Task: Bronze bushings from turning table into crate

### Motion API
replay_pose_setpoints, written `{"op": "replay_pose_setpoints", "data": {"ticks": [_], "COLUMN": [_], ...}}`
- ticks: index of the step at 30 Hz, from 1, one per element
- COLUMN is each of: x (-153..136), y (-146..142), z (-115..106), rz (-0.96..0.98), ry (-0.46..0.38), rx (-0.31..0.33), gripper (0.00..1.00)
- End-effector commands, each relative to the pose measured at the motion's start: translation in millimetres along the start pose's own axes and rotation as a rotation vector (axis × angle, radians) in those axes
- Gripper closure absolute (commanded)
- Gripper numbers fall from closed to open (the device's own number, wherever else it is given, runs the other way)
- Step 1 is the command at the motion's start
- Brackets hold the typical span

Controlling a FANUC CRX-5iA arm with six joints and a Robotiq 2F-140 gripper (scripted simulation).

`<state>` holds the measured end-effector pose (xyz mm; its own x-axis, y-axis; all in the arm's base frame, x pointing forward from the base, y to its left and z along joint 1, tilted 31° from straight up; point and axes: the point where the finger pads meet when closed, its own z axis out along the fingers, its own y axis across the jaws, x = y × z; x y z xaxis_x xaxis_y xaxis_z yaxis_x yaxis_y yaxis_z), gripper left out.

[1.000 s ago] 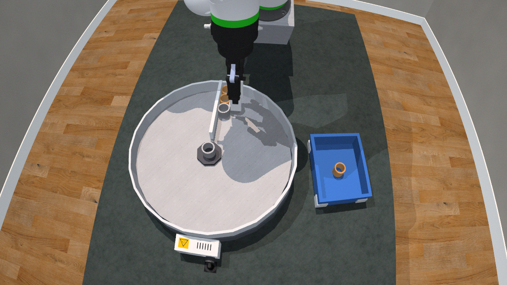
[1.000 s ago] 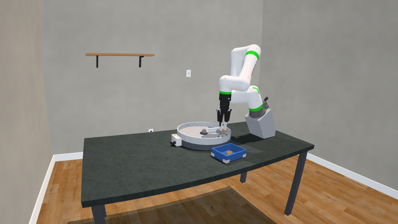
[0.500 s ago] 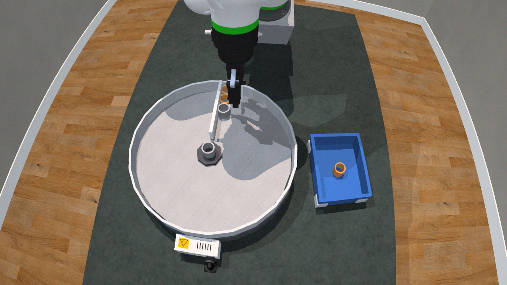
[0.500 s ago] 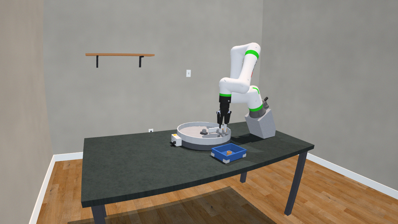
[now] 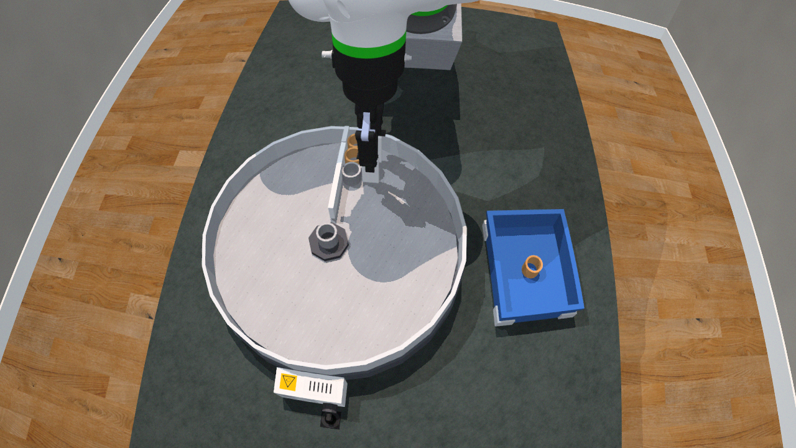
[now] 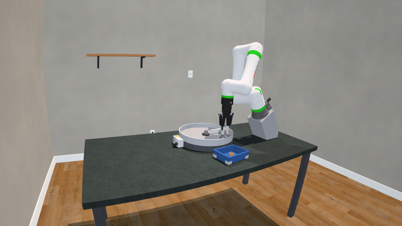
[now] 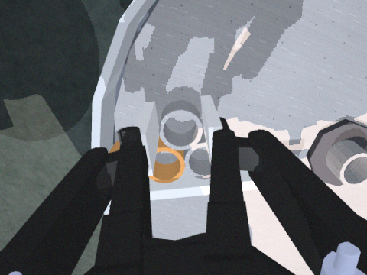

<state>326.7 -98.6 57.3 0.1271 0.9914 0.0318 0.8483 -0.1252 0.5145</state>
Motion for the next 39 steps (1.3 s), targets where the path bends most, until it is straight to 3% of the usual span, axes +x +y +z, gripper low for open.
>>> {"op": "replay_pose_setpoints", "data": {"ticks": [1, 28, 29, 39], "x": [0.0, 0.0, 0.0, 0.0], "y": [0.2, 0.2, 0.2, 0.2], "z": [-0.1, -0.1, -0.1, -0.1], "rz": [0.000, 0.000, 0.000, 0.000], "ry": [0.000, 0.000, 0.000, 0.000], "rx": [0.000, 0.000, 0.000, 0.000], "gripper": [0.76, 0.76, 1.00, 1.00]}}
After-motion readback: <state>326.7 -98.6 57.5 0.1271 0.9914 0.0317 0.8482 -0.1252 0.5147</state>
